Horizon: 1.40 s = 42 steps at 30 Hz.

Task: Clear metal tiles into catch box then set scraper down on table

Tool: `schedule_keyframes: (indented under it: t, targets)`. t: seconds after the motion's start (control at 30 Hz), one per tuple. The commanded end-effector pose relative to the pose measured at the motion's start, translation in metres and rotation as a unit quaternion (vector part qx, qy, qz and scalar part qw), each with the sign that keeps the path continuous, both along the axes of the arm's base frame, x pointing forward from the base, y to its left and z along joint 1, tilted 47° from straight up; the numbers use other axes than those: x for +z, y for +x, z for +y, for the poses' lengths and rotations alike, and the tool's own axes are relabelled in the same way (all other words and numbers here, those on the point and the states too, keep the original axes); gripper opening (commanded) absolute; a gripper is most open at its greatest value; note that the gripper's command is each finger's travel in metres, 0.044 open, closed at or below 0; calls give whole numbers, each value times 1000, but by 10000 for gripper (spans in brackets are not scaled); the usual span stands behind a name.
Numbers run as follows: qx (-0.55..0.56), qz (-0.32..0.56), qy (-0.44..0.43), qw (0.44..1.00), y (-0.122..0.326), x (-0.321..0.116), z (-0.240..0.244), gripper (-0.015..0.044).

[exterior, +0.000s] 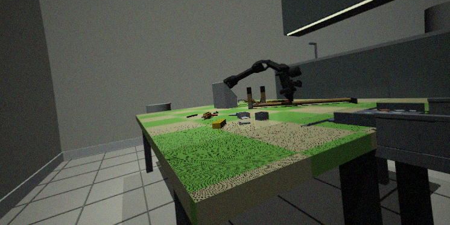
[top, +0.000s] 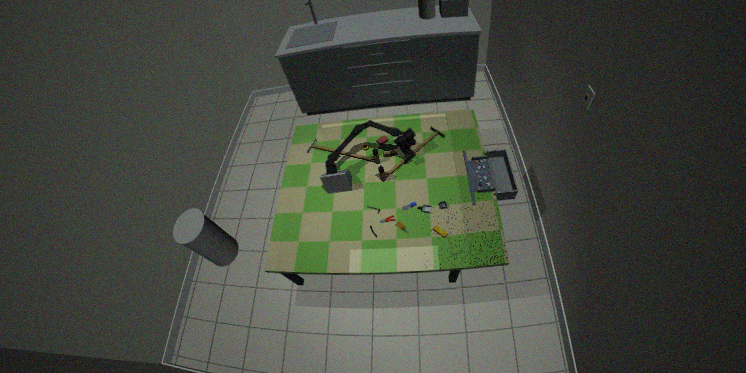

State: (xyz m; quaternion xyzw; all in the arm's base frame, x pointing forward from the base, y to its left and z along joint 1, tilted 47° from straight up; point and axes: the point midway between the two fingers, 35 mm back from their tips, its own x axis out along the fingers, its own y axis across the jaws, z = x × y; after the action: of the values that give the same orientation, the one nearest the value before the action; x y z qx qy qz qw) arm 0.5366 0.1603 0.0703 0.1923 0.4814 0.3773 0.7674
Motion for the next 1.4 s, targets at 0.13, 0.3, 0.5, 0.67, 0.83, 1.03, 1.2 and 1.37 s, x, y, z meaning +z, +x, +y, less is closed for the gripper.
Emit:
schedule_keyframes:
  t: [0.13, 0.3, 0.5, 0.67, 0.83, 1.03, 1.2, 1.37]
  targets:
    - [2, 6, -1, 1000, 4, -12, -3, 0]
    - [2, 6, -1, 1000, 7, -15, -6, 0]
    - [2, 6, -1, 1000, 10, -18, -9, 0]
    - [2, 6, -1, 1000, 13, -21, -12, 0]
    - [2, 6, -1, 1000, 16, -24, -15, 0]
    - [2, 6, 0, 1000, 19, -28, -19, 0]
    - [2, 6, 0, 1000, 19, -28, -20, 0]
    - [0, -5, 0, 1000, 21, -15, -25, 0]
